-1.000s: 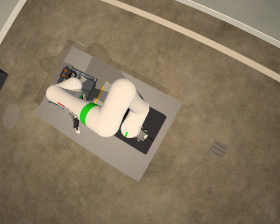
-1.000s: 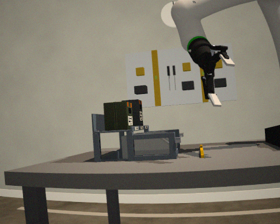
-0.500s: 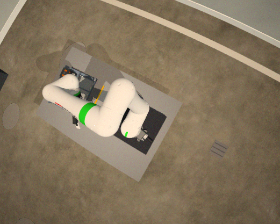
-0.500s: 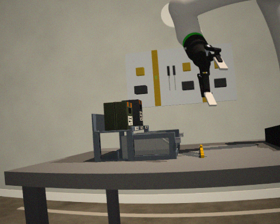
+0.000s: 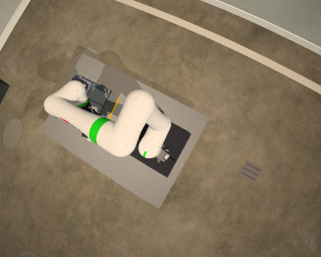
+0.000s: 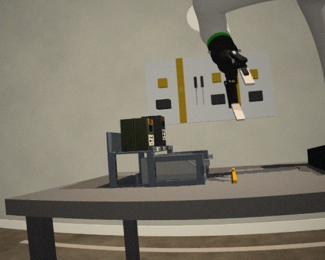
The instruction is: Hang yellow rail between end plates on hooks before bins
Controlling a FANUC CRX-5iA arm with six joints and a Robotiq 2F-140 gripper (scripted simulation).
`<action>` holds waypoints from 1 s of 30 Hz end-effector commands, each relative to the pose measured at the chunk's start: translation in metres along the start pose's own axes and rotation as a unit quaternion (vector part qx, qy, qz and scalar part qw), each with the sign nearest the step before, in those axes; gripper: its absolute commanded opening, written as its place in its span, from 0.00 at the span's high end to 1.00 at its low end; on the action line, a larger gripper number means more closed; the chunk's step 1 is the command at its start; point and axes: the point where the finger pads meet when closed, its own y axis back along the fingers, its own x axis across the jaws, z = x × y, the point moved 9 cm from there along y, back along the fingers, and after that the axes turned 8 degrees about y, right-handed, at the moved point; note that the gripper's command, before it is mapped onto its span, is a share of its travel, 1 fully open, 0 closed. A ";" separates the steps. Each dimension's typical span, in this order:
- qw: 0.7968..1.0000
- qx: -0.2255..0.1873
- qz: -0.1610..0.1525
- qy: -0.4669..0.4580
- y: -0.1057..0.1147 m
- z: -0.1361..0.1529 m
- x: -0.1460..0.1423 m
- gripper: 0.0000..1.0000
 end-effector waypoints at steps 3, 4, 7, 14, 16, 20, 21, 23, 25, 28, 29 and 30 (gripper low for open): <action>0.995 -0.006 0.076 -0.057 0.047 -0.006 0.025 0.00; 0.995 -0.006 0.076 -0.057 0.047 -0.006 0.025 0.00; 0.995 -0.006 0.076 -0.057 0.047 -0.006 0.025 0.00; 0.995 -0.006 0.076 -0.057 0.047 -0.006 0.025 0.00; 0.993 -0.006 0.091 -0.069 0.057 -0.007 0.029 0.00; 0.981 0.001 0.152 -0.118 0.099 -0.011 0.045 0.00; 0.981 0.001 0.152 -0.118 0.099 -0.011 0.045 0.00; 0.981 0.001 0.152 -0.118 0.099 -0.011 0.045 0.00; 0.981 0.001 0.152 -0.118 0.099 -0.011 0.045 0.00; 0.981 0.001 0.152 -0.118 0.099 -0.011 0.045 0.00; 0.981 0.001 0.152 -0.118 0.099 -0.011 0.045 0.00; 0.981 0.001 0.152 -0.118 0.099 -0.011 0.045 0.00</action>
